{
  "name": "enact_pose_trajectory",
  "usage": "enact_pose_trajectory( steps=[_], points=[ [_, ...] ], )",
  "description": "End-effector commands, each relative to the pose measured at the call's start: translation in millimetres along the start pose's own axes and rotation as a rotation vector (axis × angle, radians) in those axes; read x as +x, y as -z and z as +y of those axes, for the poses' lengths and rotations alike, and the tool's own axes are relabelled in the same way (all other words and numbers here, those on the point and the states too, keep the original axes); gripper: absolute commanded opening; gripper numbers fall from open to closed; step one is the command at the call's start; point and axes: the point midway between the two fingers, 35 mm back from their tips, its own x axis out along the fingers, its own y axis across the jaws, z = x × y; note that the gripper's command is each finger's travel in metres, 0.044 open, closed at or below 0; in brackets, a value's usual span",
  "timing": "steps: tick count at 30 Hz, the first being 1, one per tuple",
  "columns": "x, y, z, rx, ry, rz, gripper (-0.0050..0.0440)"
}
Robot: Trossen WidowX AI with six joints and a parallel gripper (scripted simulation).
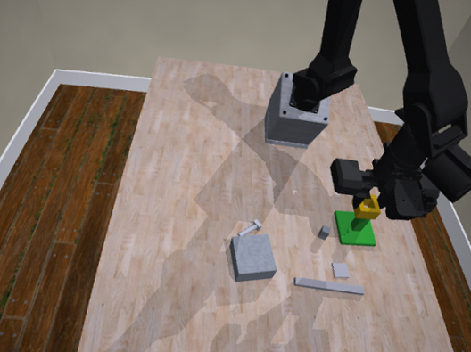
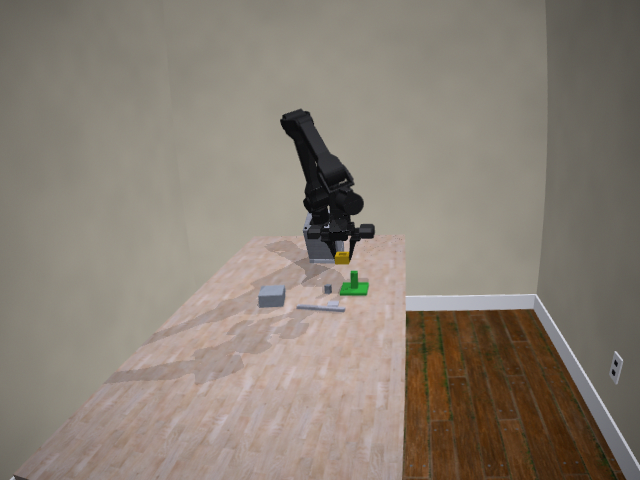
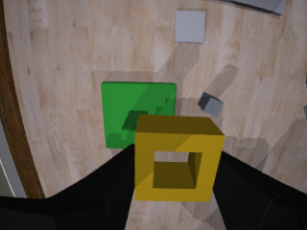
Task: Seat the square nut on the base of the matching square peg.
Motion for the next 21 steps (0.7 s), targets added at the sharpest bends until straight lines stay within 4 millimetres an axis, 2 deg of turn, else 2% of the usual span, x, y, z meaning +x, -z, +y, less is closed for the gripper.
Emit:
enact_pose_trajectory(
  steps=[1,8,14,21],
  points=[
    [-0.3,2.7,11.1,-0.004,-0.002,-0.017,-0.0050],
    [1.9,13.5,28.6,-0.015,-0.005,-0.027,-0.0050],
    [3.1,14.3,29.8,-0.016,-0.005,-0.028,-0.0050],
    [14.0,14.0,30.2,-0.016,-0.005,-0.028,-0.0050]
  ],
)
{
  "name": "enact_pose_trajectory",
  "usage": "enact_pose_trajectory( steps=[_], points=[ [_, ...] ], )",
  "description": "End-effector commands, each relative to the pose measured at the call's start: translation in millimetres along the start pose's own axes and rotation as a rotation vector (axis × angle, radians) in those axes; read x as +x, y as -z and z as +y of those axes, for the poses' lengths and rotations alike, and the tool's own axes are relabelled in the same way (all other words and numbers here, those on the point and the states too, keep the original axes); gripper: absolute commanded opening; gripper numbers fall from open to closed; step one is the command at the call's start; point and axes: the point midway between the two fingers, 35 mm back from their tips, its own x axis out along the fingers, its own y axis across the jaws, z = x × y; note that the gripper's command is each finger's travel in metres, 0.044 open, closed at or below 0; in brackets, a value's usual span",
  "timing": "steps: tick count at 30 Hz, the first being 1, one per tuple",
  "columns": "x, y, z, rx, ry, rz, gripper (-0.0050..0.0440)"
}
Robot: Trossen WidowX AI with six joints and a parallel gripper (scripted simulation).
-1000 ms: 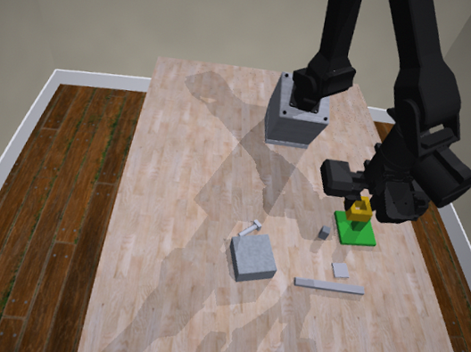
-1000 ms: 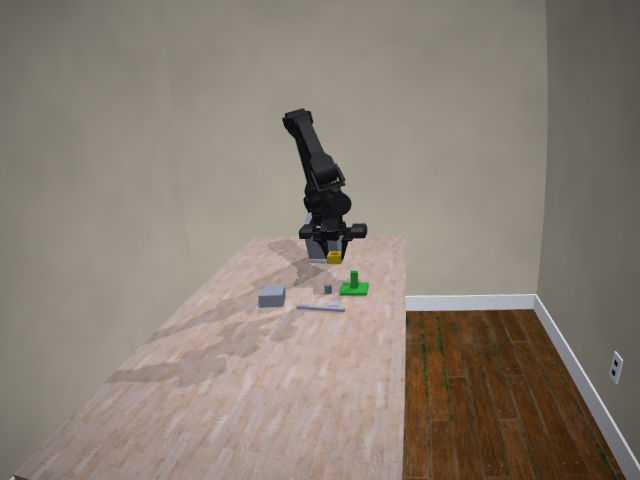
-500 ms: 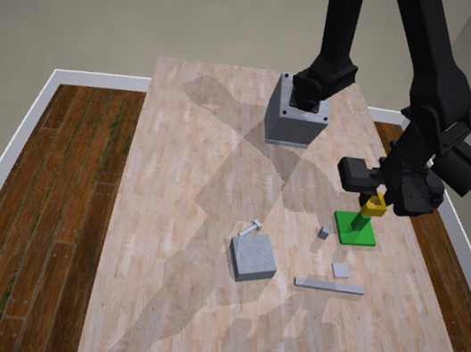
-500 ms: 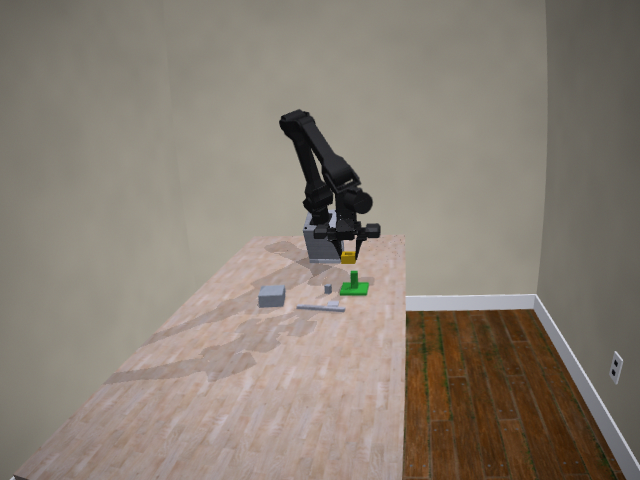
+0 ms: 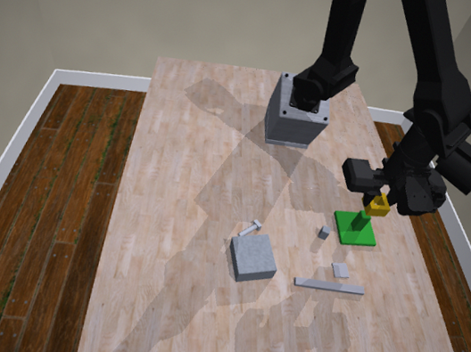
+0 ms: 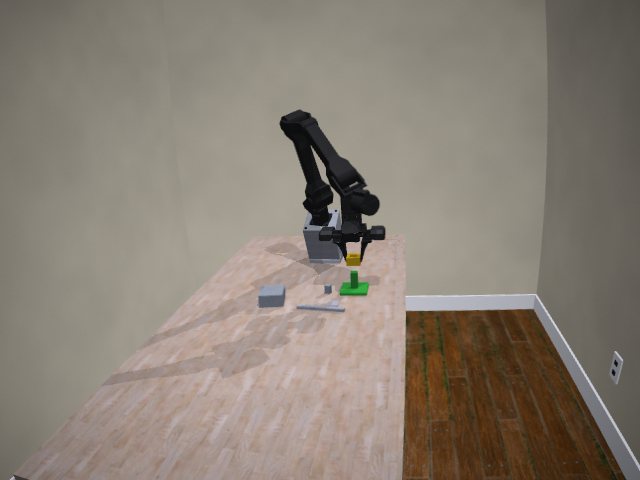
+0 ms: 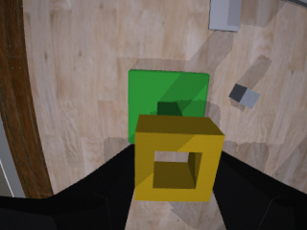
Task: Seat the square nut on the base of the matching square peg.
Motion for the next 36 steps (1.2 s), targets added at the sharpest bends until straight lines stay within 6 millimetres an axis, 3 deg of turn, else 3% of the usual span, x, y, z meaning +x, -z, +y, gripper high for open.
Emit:
enact_pose_trajectory(
  steps=[1,13,36],
  points=[
    [4.5,-2.4,0.5,0.001,-0.002,-0.011,-0.0050],
    [19.3,-1.9,0.1,0.001,-0.002,-0.011,-0.0050],
    [19.6,-1.8,0.1,0.001,-0.002,-0.011,-0.0050]
  ],
)
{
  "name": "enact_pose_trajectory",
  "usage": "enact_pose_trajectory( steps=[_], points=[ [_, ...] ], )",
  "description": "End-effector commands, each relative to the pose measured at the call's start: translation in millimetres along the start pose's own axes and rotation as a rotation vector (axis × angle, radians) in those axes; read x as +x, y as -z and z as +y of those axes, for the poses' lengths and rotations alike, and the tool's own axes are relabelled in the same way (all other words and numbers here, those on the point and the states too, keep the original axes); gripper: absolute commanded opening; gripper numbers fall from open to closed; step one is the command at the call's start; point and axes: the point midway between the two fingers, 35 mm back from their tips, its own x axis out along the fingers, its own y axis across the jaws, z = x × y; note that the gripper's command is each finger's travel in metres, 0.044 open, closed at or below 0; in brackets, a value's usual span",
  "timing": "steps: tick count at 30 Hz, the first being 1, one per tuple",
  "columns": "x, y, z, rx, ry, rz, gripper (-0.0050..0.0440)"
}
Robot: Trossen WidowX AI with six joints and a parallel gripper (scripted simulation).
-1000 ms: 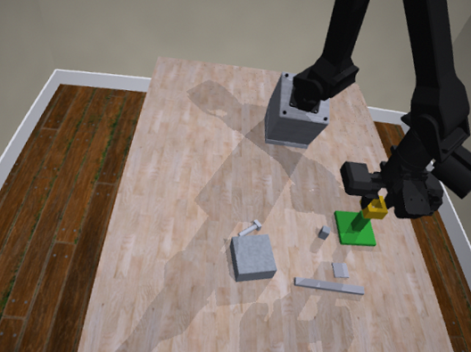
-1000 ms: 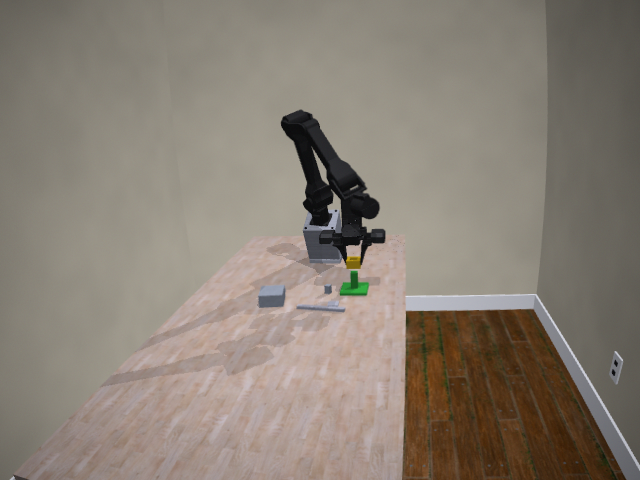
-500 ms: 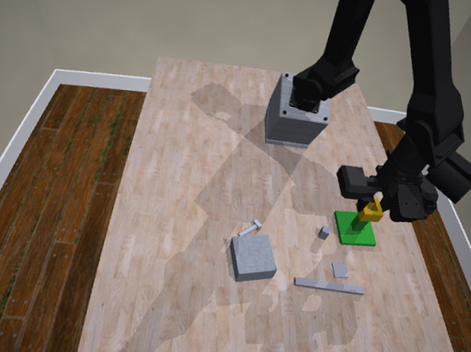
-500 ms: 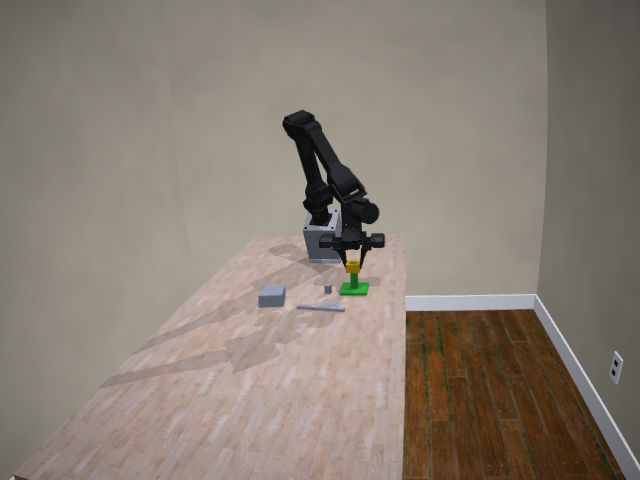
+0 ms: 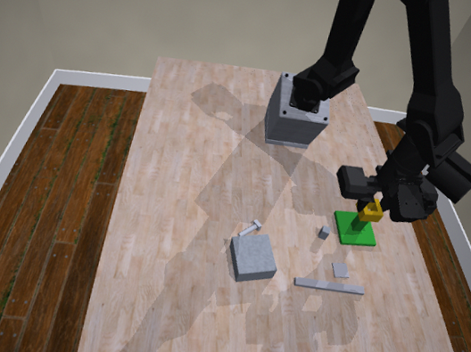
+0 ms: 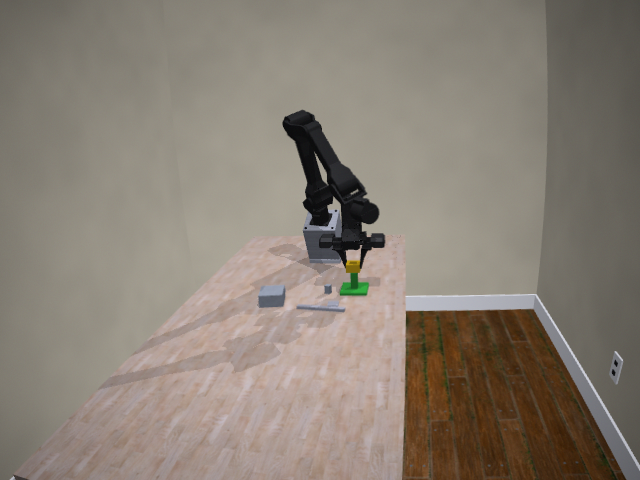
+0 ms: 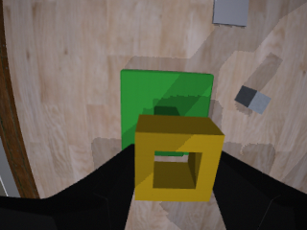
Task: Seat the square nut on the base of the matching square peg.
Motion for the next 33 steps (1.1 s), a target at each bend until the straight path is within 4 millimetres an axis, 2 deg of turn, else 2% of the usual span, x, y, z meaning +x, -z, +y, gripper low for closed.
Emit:
enact_pose_trajectory(
  steps=[1,33],
  points=[
    [-2.7,-3.3,2.4,0.003,-0.014,-0.012,-0.0050],
    [3.9,-3.0,3.3,0.003,-0.014,-0.012,-0.0050]
  ],
)
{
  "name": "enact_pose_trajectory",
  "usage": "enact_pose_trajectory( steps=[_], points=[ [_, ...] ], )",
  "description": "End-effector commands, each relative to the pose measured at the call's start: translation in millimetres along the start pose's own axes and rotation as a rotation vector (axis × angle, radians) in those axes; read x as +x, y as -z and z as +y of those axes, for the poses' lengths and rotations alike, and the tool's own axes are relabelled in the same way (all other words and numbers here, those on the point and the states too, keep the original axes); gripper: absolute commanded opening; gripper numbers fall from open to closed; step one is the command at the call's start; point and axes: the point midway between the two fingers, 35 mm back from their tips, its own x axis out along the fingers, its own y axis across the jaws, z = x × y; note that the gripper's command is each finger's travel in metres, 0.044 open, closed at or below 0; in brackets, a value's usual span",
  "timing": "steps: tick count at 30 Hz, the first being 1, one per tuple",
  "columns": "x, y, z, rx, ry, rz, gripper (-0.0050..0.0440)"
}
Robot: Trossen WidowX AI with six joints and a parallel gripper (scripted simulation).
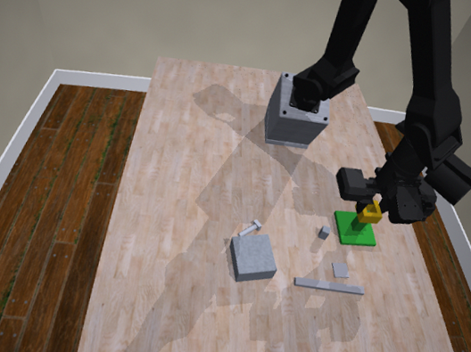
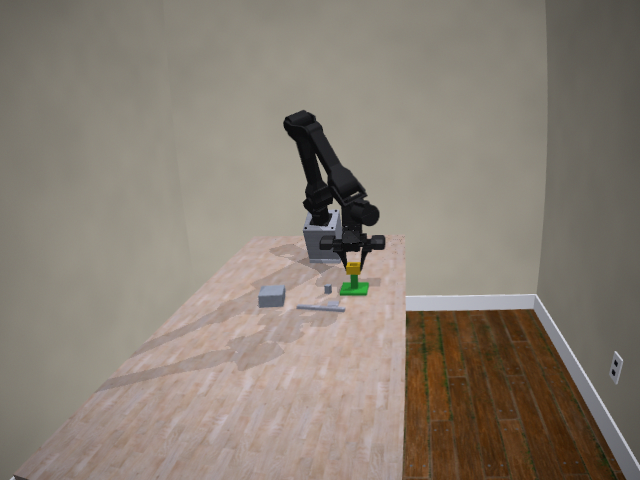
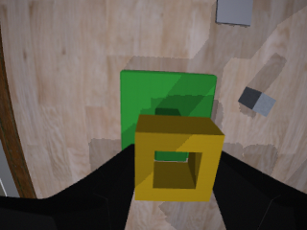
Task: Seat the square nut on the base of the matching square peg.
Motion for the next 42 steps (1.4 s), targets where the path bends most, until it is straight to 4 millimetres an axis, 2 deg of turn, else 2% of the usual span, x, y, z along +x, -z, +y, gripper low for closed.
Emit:
enact_pose_trajectory(
  steps=[1,42],
  points=[
    [-1.3,-3.1,2.4,0.002,-0.014,-0.010,-0.0050],
    [10.4,-3.3,2.6,0.004,-0.009,-0.013,-0.0050]
  ],
)
